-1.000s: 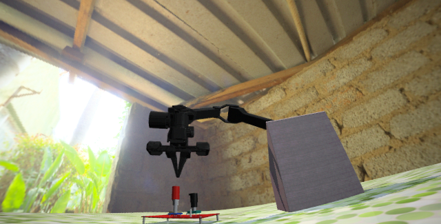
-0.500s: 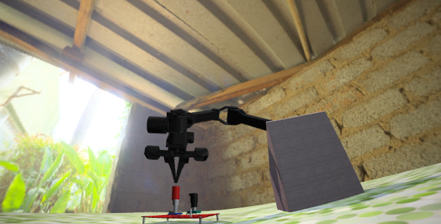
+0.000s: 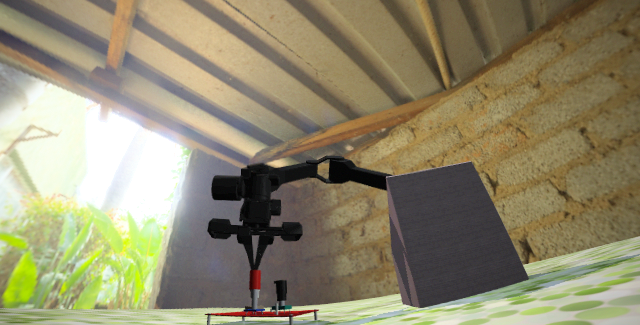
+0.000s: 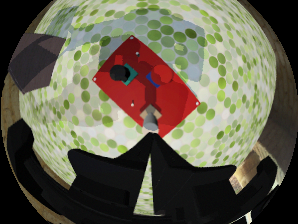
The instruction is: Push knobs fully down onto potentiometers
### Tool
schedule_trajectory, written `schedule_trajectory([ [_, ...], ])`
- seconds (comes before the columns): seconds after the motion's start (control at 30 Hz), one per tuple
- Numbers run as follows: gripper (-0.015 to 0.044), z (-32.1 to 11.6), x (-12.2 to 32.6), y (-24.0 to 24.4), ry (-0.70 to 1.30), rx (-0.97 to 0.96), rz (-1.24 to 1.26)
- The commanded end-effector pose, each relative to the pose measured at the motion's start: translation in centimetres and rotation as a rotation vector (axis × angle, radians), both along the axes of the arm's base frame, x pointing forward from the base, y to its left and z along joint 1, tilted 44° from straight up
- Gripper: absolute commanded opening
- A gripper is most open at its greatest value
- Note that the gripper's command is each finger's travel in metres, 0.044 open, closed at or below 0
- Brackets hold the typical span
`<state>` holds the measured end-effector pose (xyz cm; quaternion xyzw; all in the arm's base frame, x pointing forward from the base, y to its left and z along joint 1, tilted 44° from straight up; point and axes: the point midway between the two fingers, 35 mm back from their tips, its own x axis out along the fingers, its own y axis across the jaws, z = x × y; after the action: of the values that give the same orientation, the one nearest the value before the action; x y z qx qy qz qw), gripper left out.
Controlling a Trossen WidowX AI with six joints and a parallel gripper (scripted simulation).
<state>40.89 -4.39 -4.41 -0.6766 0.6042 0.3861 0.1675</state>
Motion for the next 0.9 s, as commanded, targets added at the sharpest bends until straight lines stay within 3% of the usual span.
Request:
schedule_trajectory([
  [0.0, 0.0, -0.44, -0.26, -0.33, 0.009, -0.004, 0.004],
  [0.87, 0.0, -0.72, -0.27, -0.6, 0.009, -0.004, 0.004],
])
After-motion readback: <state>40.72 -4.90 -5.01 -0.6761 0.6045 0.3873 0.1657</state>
